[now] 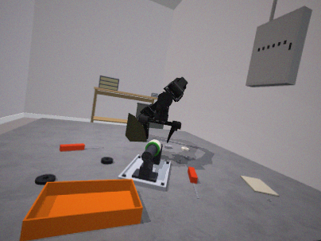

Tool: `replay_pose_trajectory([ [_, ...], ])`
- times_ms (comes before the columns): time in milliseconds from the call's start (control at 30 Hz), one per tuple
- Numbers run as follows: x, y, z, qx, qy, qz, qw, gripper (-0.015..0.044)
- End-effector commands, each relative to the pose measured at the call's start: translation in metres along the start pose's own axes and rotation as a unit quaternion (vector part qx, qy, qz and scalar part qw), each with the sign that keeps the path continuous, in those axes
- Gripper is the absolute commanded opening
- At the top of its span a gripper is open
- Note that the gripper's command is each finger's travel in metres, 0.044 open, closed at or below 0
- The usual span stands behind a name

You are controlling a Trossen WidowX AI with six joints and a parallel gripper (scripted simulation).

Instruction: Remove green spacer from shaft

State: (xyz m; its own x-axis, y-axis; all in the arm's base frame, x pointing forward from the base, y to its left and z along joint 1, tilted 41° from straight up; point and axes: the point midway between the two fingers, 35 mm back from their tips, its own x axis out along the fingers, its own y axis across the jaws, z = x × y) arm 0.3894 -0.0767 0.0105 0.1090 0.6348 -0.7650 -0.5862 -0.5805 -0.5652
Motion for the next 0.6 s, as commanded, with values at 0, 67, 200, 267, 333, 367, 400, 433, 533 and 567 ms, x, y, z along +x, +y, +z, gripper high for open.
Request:
replay_pose_trajectory([
  [0,0.008,0.0,0.001,0.002,-0.001,-0.002,1.0,0.044],
  [67,0.011,-0.001,0.001,0.002,-0.001,-0.002,1.0,0.044],
  [200,0.018,-0.001,0.001,0.002,-0.001,-0.003,1.0,0.044],
  [267,0.021,-0.001,0.001,0.002,-0.001,-0.003,1.0,0.044],
  [333,0.024,-0.001,0.001,0.002,-0.002,-0.003,1.0,0.044],
  [367,0.025,-0.001,0.002,0.002,-0.002,-0.003,1.0,0.044],
  [400,0.025,-0.001,0.002,0.002,-0.002,-0.003,1.0,0.044],
  [433,0.025,-0.001,0.002,0.002,-0.002,-0.003,1.0,0.044],
  [533,0.025,-0.001,0.002,0.002,-0.002,-0.003,1.0,0.044],
  [567,0.025,-0.001,0.002,0.002,-0.002,-0.003,1.0,0.044],
])
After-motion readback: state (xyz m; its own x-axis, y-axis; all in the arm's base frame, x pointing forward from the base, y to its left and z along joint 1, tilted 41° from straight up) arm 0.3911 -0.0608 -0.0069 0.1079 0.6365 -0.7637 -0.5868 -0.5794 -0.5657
